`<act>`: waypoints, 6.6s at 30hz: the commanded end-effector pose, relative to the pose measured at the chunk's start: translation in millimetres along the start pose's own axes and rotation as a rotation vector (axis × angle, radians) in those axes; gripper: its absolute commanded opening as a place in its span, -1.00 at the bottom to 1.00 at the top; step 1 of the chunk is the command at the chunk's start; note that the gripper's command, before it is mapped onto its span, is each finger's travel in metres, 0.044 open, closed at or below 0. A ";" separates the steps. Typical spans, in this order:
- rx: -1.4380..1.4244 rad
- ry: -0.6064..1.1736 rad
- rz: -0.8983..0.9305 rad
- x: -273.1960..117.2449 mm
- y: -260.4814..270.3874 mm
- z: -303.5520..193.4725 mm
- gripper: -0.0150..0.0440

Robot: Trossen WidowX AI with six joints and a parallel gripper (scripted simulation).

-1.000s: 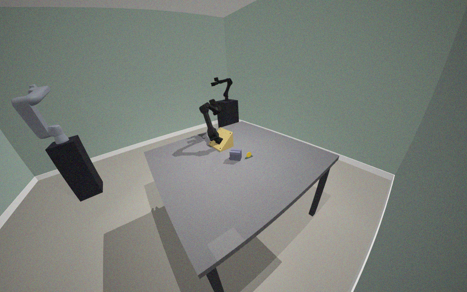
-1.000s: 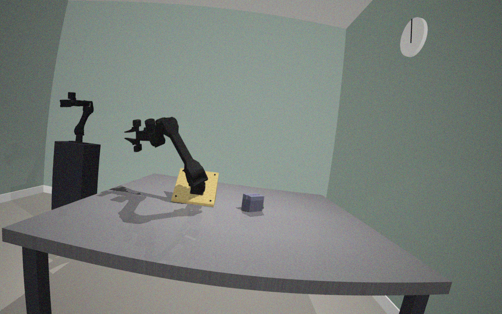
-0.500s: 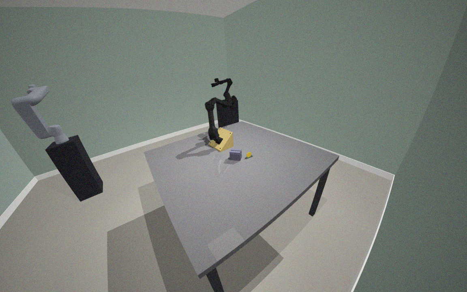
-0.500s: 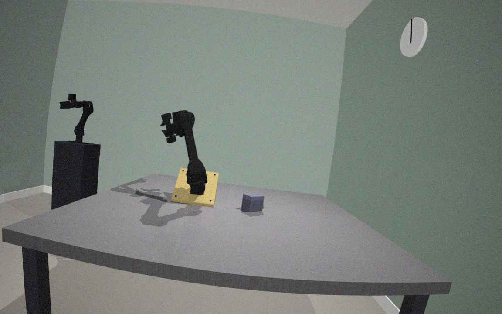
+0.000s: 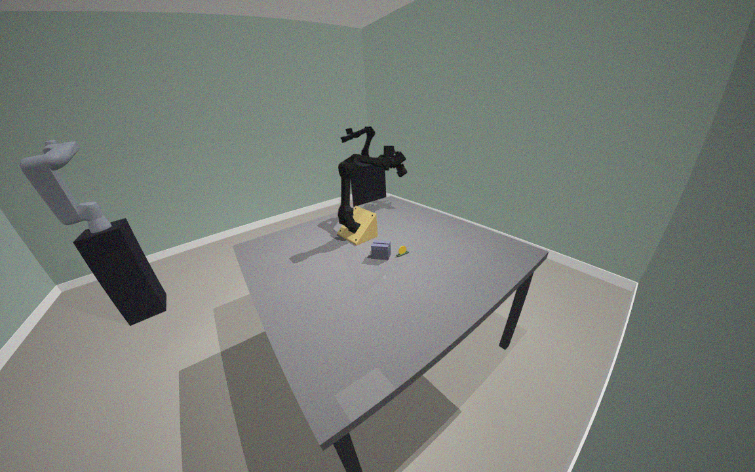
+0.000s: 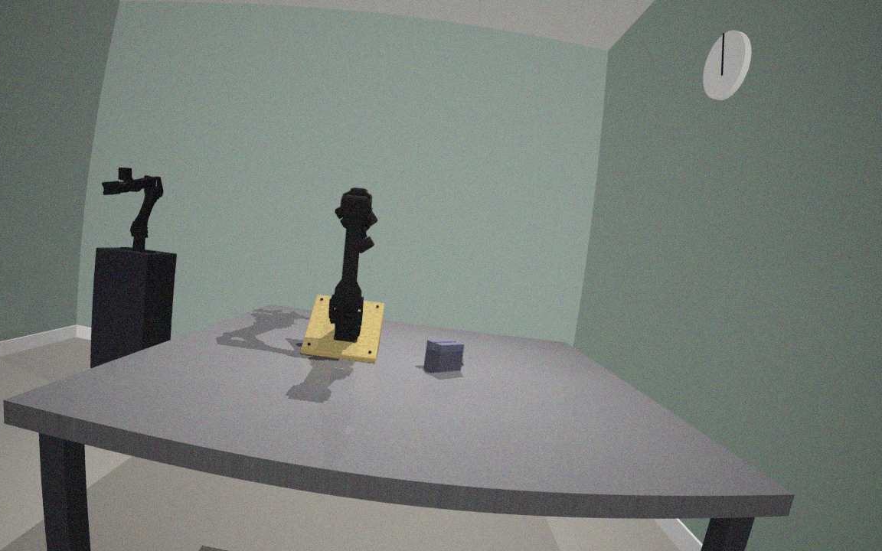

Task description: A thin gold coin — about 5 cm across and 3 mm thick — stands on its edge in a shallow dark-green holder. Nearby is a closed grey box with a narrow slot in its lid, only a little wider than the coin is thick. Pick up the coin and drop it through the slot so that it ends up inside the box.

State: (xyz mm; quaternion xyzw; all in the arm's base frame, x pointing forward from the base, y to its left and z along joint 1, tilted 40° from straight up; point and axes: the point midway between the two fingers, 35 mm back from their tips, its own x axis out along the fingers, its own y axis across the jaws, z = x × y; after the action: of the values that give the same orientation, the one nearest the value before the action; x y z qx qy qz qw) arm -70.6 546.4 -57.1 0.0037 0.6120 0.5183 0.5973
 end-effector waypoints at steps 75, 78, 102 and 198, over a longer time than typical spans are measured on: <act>-0.400 1.100 -0.906 -455.1 -450.6 6.1 0.05; -0.400 1.100 -0.906 -454.4 -454.5 3.4 0.05; -0.399 1.102 -0.907 -449.4 -483.9 -19.9 0.05; 0.283 0.640 -1.264 -458.5 -413.5 46.2 -0.49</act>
State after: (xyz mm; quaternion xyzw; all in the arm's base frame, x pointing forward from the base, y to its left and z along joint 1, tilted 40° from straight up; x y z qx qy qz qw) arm 348.6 97.6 25.6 -0.4352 0.7022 -0.0248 0.5629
